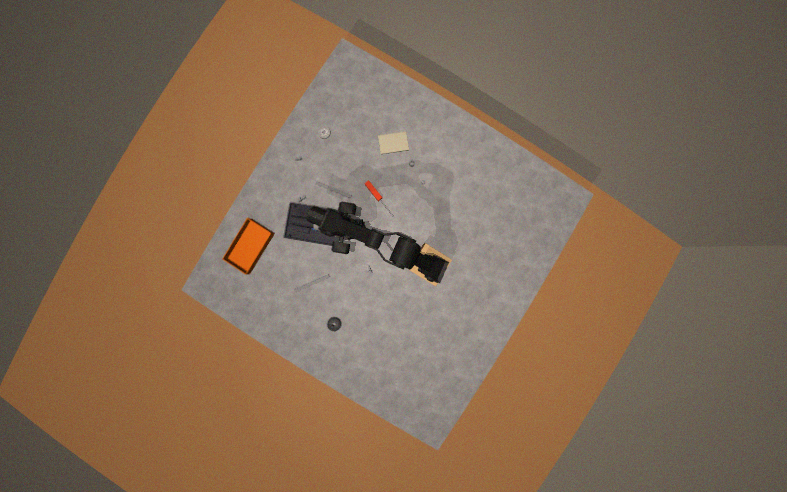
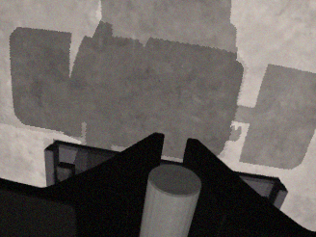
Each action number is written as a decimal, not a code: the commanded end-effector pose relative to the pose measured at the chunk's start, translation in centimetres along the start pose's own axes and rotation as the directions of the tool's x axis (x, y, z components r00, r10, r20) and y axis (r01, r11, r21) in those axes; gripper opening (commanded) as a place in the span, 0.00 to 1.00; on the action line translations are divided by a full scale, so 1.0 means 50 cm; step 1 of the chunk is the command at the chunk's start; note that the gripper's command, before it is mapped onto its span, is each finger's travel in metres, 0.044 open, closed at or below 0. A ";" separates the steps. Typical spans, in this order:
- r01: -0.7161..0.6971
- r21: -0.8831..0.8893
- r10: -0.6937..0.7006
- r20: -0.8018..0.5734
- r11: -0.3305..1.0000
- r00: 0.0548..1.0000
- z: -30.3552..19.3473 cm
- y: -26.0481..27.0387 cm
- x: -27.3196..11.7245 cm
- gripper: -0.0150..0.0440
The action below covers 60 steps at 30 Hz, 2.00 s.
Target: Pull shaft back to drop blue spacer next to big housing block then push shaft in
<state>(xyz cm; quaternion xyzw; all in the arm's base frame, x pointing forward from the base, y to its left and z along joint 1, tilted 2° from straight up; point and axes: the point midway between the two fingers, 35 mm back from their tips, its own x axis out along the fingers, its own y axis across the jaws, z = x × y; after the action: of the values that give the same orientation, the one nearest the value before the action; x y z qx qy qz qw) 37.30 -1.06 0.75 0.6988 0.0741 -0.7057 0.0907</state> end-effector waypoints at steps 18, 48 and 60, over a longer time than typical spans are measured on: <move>0.002 0.003 -0.002 -0.018 1.000 1.000 -0.026 -0.001 -0.005 0.25; 0.002 0.003 -0.002 -0.018 1.000 1.000 -0.042 -0.001 -0.005 0.25; 0.002 0.003 -0.002 -0.019 1.000 1.000 -0.044 -0.001 -0.005 0.25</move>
<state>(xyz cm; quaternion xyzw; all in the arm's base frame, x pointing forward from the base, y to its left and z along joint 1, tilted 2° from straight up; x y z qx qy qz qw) 39.07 -0.65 0.84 0.7006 0.0744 -0.7038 0.0910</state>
